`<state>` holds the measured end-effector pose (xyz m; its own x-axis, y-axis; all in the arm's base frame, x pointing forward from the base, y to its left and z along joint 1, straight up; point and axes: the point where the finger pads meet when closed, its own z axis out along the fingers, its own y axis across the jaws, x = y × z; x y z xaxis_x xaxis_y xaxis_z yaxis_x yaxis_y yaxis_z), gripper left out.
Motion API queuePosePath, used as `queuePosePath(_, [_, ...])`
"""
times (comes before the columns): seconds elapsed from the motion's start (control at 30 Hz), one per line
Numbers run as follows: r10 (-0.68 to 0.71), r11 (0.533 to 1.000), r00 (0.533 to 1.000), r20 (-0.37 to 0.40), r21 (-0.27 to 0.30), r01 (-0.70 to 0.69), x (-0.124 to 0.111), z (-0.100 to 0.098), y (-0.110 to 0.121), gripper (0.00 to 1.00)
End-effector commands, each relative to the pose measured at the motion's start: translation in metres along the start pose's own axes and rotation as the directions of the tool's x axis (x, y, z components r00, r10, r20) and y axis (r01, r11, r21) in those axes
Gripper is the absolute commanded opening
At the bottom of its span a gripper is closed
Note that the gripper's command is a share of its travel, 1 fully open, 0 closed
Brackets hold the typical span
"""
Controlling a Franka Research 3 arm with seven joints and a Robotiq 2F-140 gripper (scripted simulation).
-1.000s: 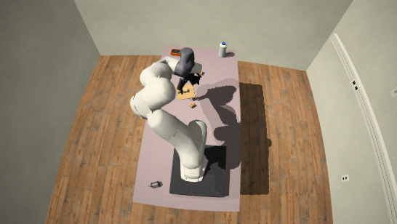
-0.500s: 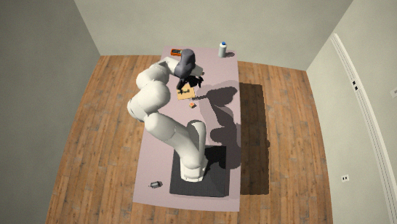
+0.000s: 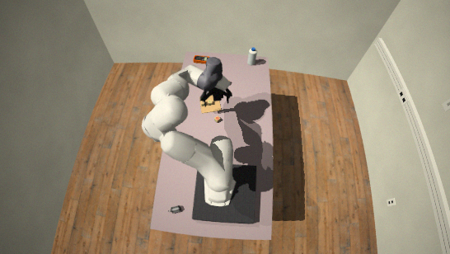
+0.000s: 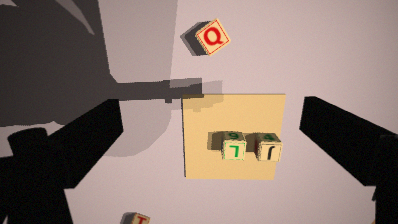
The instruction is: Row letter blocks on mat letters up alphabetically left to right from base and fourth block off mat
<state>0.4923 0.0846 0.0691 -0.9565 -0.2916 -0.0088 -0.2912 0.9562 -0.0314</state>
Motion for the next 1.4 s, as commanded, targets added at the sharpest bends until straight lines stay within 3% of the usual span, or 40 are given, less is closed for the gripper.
queuePosePath(0.0, [0.139, 0.99, 0.99, -0.006, -0.006, -0.139, 0.005, 0.001, 0.003, 1.0])
queuePosePath(0.47, [0.317, 0.948, 0.948, -0.008, -0.008, -0.317, 0.016, 0.002, 0.002, 1.0])
queuePosePath(1.03, [0.541, 0.841, 0.841, -0.014, -0.01, -0.541, 0.031, 0.004, 0.001, 1.0])
queuePosePath(1.37, [0.677, 0.736, 0.736, -0.019, -0.011, -0.677, 0.041, 0.006, 0.002, 1.0])
